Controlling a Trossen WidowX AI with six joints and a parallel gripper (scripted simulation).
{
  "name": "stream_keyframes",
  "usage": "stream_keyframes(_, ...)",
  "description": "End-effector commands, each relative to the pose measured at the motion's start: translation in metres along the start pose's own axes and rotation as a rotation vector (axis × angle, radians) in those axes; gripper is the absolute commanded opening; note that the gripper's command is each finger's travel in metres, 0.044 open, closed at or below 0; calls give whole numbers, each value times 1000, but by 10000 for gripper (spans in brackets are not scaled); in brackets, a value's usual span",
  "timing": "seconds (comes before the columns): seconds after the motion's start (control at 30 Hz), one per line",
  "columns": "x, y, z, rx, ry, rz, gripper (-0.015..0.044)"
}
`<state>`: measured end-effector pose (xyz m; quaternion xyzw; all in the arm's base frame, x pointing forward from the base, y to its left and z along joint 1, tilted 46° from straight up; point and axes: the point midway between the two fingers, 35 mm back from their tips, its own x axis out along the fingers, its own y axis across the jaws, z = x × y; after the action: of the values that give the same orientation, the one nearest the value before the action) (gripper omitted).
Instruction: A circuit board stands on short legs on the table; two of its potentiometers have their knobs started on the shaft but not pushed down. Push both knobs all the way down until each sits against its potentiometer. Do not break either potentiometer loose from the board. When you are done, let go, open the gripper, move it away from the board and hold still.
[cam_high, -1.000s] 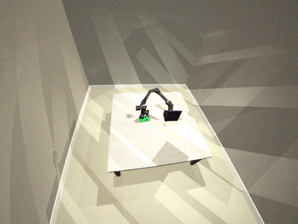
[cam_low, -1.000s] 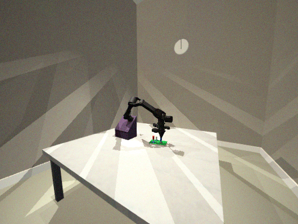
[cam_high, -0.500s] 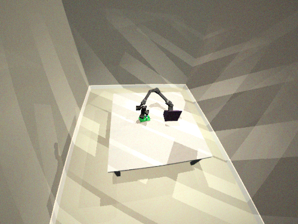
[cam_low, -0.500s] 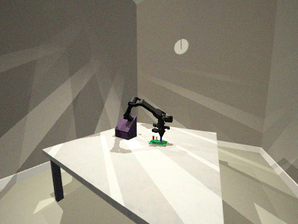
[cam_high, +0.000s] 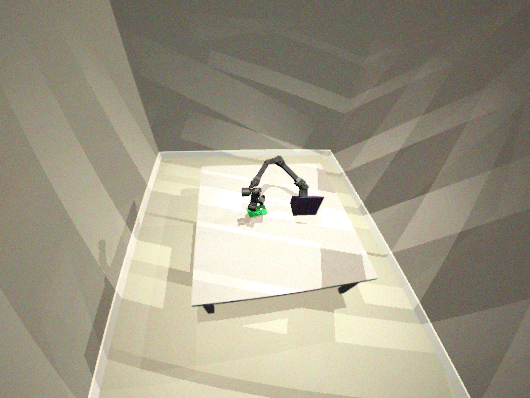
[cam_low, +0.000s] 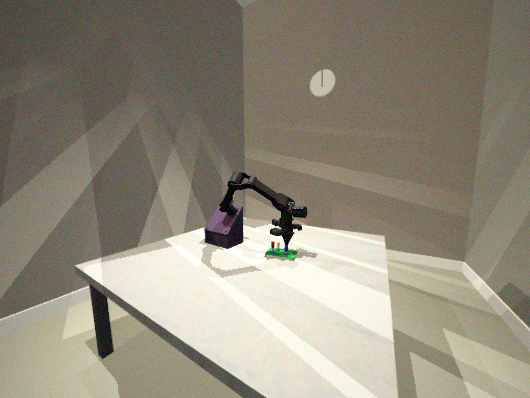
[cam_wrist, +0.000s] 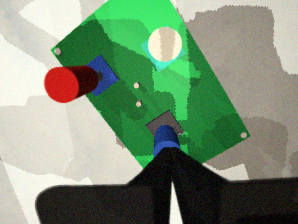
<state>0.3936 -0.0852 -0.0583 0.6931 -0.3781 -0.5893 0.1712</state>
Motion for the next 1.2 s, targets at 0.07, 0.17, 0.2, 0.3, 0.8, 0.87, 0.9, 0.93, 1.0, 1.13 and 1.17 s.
stream_keyframes(0.07, 14, 3, -1, 22, -13, 0, 0)
stream_keyframes(0.17, 14, 3, -1, 22, -13, 0, 0)
stream_keyframes(0.2, 14, 3, -1, 22, -13, 0, 0)
stream_keyframes(0.3, 16, 3, -1, 22, -13, 0, 0)
stream_keyframes(0.8, 18, 3, -1, 22, -13, 0, 0)
stream_keyframes(0.87, 18, 3, -1, 22, -13, 0, 0)
stream_keyframes(0.9, 18, 3, -1, 22, -13, 0, 0)
stream_keyframes(0.93, 18, 3, -1, 22, -13, 0, 0)
stream_keyframes(1.0, 18, 3, -1, 22, -13, 0, 0)
stream_keyframes(1.13, 18, 3, -1, 22, -13, 0, 0)
stream_keyframes(1.17, 18, 3, -1, 22, -13, 0, 0)
